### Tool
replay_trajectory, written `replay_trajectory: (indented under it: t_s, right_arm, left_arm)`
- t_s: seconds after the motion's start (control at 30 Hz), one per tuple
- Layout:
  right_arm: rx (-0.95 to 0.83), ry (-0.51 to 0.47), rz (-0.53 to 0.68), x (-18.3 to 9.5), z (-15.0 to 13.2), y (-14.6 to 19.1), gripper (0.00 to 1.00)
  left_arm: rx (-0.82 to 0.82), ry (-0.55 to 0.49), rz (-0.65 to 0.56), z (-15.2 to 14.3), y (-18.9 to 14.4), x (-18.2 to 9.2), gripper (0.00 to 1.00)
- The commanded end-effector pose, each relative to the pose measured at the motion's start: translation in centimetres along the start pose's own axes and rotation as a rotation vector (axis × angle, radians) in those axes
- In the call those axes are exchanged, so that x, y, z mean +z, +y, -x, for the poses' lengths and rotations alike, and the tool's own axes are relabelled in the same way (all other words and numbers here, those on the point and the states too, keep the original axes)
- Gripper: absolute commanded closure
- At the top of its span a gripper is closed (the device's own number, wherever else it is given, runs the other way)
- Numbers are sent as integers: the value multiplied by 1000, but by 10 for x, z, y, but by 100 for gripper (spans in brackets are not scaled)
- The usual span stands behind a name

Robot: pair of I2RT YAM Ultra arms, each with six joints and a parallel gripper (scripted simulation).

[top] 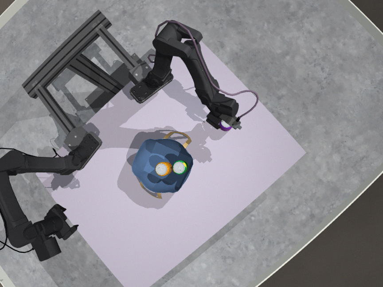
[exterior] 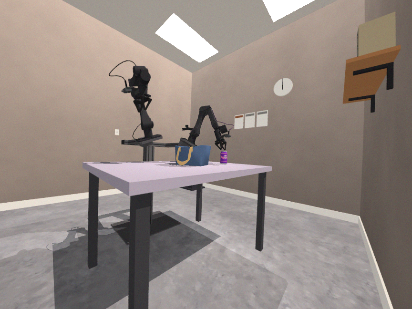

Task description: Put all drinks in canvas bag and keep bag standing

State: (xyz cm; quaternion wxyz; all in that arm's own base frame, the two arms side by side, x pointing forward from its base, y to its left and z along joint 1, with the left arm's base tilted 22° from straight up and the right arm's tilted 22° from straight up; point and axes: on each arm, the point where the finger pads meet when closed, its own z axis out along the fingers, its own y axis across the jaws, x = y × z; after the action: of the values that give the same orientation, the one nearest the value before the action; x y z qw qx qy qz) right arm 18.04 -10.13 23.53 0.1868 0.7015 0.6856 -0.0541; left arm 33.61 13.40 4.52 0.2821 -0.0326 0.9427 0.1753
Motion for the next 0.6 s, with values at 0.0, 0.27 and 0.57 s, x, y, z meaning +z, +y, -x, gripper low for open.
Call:
replay_trajectory:
  t_s: [0.0,0.27,0.57]
  right_arm:
    - [2,-23,28,-5,1,0,14]
    - [2,-23,28,-5,1,0,14]
    - [2,-23,28,-5,1,0,14]
  left_arm:
    - [17,-37,-1,9,-5,0,16]
    - [-5,-95,14,30,7,-7,16]
    - [6,-44,-5,5,-1,14,16]
